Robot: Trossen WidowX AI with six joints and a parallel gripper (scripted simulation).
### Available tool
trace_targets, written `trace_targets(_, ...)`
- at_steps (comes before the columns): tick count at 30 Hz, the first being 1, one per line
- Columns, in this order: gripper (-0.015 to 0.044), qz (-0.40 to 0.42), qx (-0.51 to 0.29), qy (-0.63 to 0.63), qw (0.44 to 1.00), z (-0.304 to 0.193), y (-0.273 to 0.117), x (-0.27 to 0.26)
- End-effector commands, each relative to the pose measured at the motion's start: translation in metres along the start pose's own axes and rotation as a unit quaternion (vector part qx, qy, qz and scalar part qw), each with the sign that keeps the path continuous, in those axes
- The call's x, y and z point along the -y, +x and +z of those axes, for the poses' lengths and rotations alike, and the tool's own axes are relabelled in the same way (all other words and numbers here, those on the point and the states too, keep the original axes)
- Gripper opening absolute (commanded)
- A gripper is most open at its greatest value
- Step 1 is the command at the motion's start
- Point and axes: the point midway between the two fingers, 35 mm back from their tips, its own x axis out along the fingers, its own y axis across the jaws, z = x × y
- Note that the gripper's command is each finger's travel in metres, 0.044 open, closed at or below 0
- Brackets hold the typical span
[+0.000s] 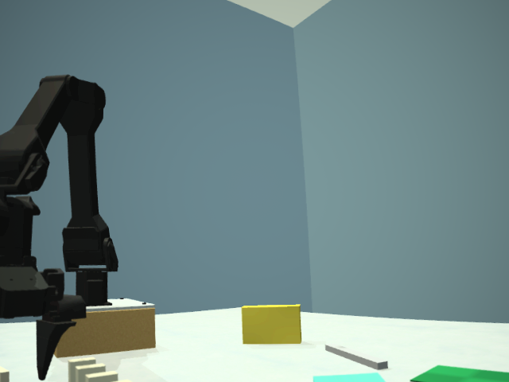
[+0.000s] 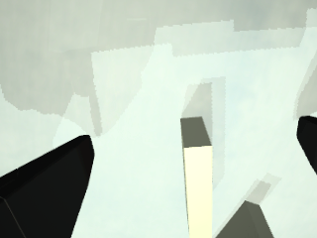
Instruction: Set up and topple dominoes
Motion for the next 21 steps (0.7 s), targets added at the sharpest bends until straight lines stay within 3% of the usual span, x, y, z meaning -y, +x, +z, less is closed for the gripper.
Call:
trace_targets(1,0.044,0.001,-0.001,0.002,1.0,-0.001,0.0023,-0.0012)
trace_targets(16,0.0046,0.001,-0.001,0.002,1.0,-0.001,0.0023,-0.0012)
trace_targets(21,0.0028,0.001,-0.001,0.002,1.0,-0.001,0.0023,-0.0012)
